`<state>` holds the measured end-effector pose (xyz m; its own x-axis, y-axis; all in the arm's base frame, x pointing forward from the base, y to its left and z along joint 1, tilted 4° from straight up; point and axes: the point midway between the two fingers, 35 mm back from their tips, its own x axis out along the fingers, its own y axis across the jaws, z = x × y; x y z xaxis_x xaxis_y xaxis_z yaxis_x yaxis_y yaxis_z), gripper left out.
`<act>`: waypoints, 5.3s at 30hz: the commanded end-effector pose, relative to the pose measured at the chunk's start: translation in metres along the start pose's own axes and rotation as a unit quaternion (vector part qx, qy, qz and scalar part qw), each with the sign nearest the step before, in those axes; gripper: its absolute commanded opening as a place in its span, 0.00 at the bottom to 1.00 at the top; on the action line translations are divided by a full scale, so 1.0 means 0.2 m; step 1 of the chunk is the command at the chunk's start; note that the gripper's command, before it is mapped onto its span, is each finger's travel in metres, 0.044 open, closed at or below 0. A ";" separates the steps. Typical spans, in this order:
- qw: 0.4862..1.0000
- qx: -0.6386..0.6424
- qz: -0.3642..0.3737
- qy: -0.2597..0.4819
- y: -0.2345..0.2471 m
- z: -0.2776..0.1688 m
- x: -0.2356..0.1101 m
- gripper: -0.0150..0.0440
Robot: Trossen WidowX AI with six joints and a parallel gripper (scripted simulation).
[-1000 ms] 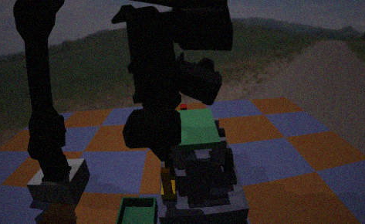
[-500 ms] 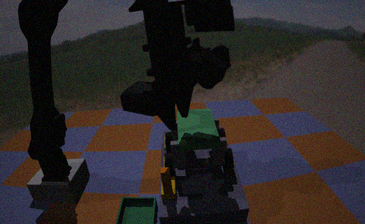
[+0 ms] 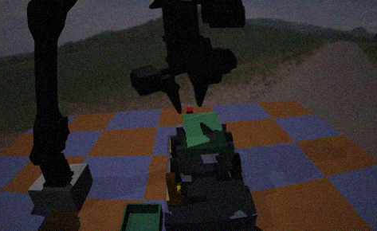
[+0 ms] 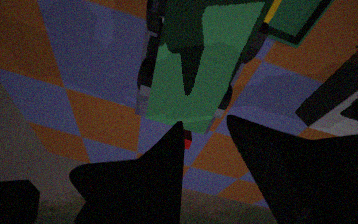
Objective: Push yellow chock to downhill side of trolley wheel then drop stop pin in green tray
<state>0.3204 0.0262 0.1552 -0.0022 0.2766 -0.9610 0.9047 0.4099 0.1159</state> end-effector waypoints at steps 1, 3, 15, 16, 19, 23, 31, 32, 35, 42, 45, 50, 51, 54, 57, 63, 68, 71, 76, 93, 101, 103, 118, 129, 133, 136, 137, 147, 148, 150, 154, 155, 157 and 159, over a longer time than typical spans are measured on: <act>0.997 0.078 0.001 0.012 0.05 -0.07 0.00 0.58; 0.993 0.116 -0.001 0.017 0.07 -0.11 0.00 0.58; 0.975 0.222 -0.010 0.030 0.12 -0.22 0.01 0.58; 0.975 0.222 -0.010 0.030 0.12 -0.22 0.01 0.58; 0.975 0.222 -0.010 0.030 0.11 -0.22 0.02 0.58; 0.975 0.222 -0.010 0.030 0.11 -0.22 0.06 0.58; 0.975 0.222 -0.010 0.030 0.11 -0.22 0.12 0.58; 0.975 0.222 -0.010 0.030 0.11 -0.22 0.13 0.58; 0.975 0.222 -0.010 0.030 0.11 -0.22 0.15 0.58; 0.975 0.222 -0.010 0.030 0.11 -0.22 0.17 0.58; 0.975 0.222 -0.010 0.030 0.11 -0.22 0.20 0.58; 0.975 0.222 -0.010 0.030 0.11 -0.23 0.24 0.58; 0.975 0.222 -0.010 0.030 0.11 -0.23 0.25 0.58; 0.975 0.222 -0.010 0.030 0.11 -0.23 0.27 0.58; 0.975 0.222 -0.010 0.030 0.11 -0.23 0.29 0.58; 0.975 0.222 -0.010 0.031 0.11 -0.23 0.34 0.58; 0.975 0.222 -0.010 0.031 0.11 -0.24 0.36 0.58; 0.975 0.219 -0.010 0.027 0.11 -0.23 0.35 0.44; 0.975 0.219 -0.010 0.027 0.11 -0.23 0.35 0.32; 0.975 0.222 -0.010 0.030 0.11 -0.24 0.31 0.25; 0.975 0.222 -0.010 0.030 0.11 -0.24 0.28 0.25; 0.975 0.222 -0.010 0.030 0.11 -0.24 0.27 0.25; 0.975 0.222 -0.010 0.030 0.11 -0.24 0.21 0.25; 0.975 0.222 -0.010 0.030 0.11 -0.24 0.18 0.25; 0.975 0.222 -0.010 0.030 0.12 -0.24 0.16 0.25; 0.975 0.222 -0.010 0.030 0.12 -0.24 0.16 0.25; 0.975 0.222 -0.010 0.030 0.12 -0.24 0.15 0.25; 0.975 0.222 -0.010 0.030 0.12 -0.25 0.13 0.25; 0.975 0.222 -0.010 0.030 0.13 -0.25 0.13 0.25; 0.975 0.222 -0.010 0.030 0.13 -0.26 0.13 0.25; 0.975 0.222 -0.010 0.031 0.14 -0.30 0.14 0.25; 0.975 0.222 -0.010 0.031 0.14 -0.30 0.14 0.25; 0.975 0.222 -0.010 0.031 0.15 -0.31 0.14 0.25; 0.975 0.222 -0.010 0.031 0.16 -0.33 0.14 0.25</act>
<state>0.3193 0.0985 0.1450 -0.0421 0.3233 -0.9453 0.9991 0.0082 -0.0417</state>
